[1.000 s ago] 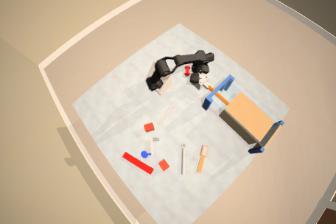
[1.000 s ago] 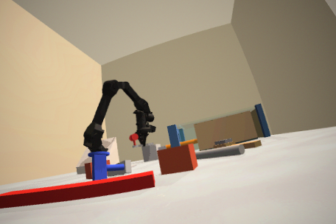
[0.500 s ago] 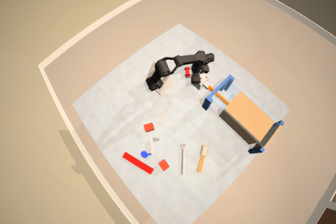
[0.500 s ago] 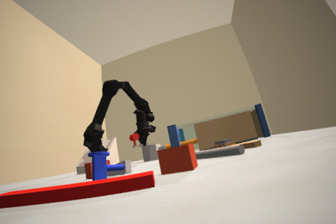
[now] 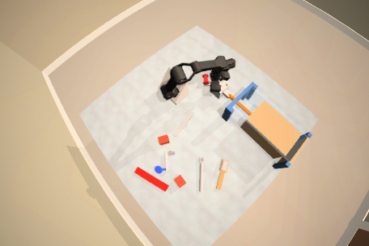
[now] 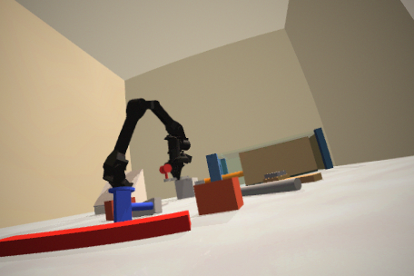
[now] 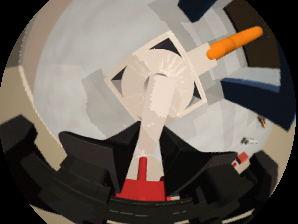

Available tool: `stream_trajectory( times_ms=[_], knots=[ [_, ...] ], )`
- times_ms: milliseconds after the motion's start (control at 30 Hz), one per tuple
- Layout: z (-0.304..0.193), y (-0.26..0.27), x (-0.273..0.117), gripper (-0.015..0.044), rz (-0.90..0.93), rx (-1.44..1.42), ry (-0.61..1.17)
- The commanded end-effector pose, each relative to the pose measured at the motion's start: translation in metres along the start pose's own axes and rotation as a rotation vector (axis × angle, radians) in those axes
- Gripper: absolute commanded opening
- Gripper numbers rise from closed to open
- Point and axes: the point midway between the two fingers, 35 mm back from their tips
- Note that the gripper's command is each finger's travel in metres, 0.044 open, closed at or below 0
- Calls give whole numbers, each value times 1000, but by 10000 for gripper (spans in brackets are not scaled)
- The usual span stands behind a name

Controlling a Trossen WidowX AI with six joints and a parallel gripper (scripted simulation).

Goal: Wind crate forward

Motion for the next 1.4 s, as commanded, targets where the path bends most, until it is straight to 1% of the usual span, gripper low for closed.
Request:
stream_trajectory(
  times_ms=[0, 567, 733, 1367],
  knots=[
    [0, 2, 4, 0, 8, 21, 7],
    [0, 4, 4, 0, 11, 73, 5],
    [0, 6, 4, 0, 15, 135, 3],
    [0, 4, 3, 0, 12, 89, 4]
  ],
)
Point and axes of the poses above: the point midway between the two fingers, 35 mm back from their tips, its own x axis out along the fingers, its own y axis across the jaws, z = x × y, and after that the axes turned 2 degrees about x, right-handed
